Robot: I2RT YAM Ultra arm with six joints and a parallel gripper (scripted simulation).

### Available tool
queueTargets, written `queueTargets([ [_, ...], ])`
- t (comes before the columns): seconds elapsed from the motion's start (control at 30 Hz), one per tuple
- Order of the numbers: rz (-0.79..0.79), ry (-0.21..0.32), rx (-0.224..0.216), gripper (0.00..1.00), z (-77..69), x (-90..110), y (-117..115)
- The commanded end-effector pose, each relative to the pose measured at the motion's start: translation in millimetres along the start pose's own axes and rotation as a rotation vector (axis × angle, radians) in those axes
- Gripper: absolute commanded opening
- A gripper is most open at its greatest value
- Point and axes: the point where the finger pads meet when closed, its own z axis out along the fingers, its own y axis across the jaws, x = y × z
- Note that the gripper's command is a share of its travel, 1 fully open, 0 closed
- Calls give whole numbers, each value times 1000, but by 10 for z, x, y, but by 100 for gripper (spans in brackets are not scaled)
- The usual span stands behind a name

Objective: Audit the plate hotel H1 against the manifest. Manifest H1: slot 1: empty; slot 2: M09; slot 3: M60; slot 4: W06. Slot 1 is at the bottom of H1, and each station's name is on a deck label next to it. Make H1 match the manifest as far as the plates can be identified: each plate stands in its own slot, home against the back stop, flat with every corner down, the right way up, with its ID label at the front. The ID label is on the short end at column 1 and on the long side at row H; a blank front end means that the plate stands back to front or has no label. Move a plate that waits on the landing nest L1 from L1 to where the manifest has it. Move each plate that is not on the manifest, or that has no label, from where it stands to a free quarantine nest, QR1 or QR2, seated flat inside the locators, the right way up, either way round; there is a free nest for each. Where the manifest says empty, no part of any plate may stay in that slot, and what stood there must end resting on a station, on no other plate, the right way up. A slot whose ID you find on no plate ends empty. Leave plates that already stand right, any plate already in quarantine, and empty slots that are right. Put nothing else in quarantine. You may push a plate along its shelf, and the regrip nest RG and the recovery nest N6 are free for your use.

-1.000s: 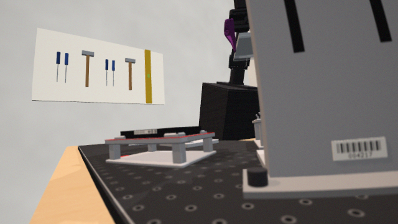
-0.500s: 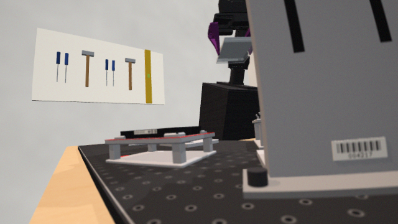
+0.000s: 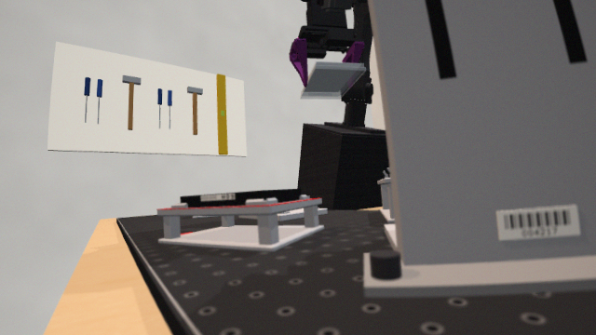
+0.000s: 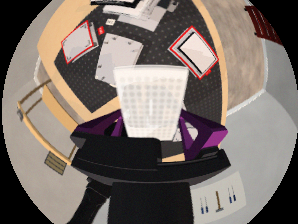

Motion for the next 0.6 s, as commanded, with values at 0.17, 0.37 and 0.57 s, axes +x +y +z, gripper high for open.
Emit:
queueTargets([
  [0.17, -107, -17, 4, 86, -32, 102, -137],
  [0.37, -207, -16, 5, 86, -30, 253, -272],
  [0.57, -277, -15, 6, 86, -28, 403, -406],
])
